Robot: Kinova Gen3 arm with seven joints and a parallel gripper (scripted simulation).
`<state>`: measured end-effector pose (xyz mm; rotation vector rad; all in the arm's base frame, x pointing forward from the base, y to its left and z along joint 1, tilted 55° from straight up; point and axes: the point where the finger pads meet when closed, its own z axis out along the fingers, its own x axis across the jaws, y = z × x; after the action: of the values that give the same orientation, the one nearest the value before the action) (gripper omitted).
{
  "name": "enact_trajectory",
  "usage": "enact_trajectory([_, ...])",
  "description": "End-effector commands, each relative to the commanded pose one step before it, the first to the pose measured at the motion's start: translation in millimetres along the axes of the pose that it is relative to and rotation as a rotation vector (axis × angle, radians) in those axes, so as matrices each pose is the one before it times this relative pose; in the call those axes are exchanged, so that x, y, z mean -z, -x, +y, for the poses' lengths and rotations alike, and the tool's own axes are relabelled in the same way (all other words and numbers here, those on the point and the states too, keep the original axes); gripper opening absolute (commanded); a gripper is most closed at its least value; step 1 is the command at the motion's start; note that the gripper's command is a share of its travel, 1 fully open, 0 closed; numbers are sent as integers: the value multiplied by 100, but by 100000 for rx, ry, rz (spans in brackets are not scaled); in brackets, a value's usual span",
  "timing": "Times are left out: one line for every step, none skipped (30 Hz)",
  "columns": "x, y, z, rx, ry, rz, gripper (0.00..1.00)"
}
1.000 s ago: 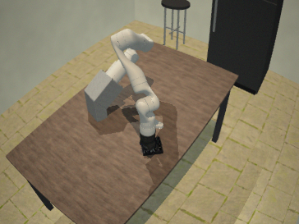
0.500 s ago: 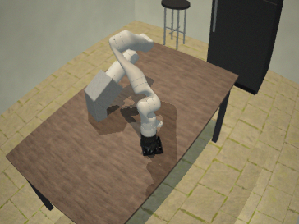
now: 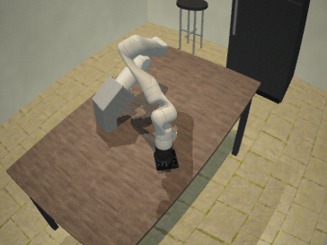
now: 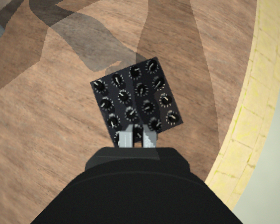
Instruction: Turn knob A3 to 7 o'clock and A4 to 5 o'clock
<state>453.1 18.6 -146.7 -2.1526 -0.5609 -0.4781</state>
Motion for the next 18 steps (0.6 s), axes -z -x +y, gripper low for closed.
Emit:
enact_trajectory([15, -8, 37, 2523, -26, 187, 30])
enact_trajectory([0, 0, 0, 1557, 0, 0, 30])
enact_trajectory([0, 0, 0, 1534, 0, 0, 30])
enact_trajectory([0, 0, 0, 1508, 0, 0, 30])
enact_trajectory([0, 0, 0, 1482, 0, 0, 30])
enact_trajectory([0, 0, 0, 1455, 0, 0, 30])
enact_trajectory([0, 0, 0, 1427, 0, 0, 30])
enact_trajectory([0, 0, 0, 1400, 0, 0, 30])
enact_trajectory([0, 0, 0, 1369, 0, 0, 30])
enact_trajectory([0, 0, 0, 1340, 0, 0, 30])
enact_trajectory([0, 0, 0, 1309, 0, 0, 30])
enact_trajectory([0, 0, 0, 1277, 0, 0, 30])
enact_trajectory([0, 0, 0, 1247, 0, 0, 30])
enact_trajectory([0, 0, 0, 1214, 0, 0, 30])
enact_trajectory([0, 0, 0, 0, 0, 0, 30])
enact_trajectory([0, 0, 0, 0, 0, 0, 30])
enact_trajectory([0, 0, 0, 1181, 0, 0, 30])
enact_trajectory([0, 0, 0, 1149, 0, 0, 30])
